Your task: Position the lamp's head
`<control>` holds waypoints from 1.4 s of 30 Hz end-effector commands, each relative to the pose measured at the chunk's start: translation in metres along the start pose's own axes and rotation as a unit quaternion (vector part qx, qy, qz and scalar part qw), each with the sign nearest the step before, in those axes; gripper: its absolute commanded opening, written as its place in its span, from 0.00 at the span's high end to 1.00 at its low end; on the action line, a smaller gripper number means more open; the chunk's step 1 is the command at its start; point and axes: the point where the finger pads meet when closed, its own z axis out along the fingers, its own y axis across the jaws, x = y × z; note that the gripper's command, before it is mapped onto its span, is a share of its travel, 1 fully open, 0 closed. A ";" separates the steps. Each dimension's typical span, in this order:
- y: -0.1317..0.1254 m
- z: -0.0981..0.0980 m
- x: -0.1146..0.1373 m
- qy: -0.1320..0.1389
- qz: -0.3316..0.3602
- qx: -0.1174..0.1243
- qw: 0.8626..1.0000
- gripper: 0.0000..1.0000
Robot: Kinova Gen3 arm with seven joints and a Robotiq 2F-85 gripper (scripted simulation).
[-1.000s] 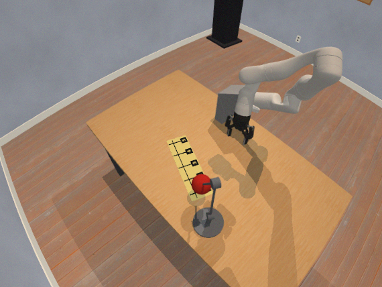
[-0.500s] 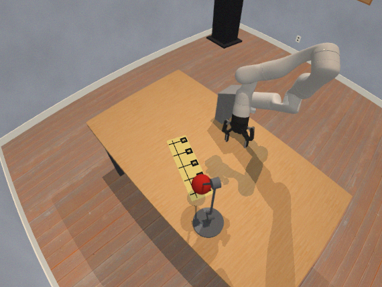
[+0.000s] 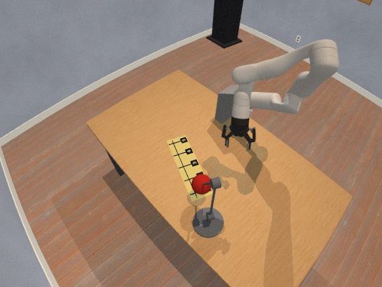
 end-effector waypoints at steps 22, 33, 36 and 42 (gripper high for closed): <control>0.041 -0.007 -0.057 -0.061 -0.177 -0.076 0.979 0.00; 0.053 -0.009 -0.074 -0.081 -0.241 -0.104 0.961 0.00; 0.033 -0.004 -0.075 -0.085 -0.243 -0.105 0.960 0.00; -0.007 0.006 -0.077 -0.093 -0.248 -0.105 0.958 0.00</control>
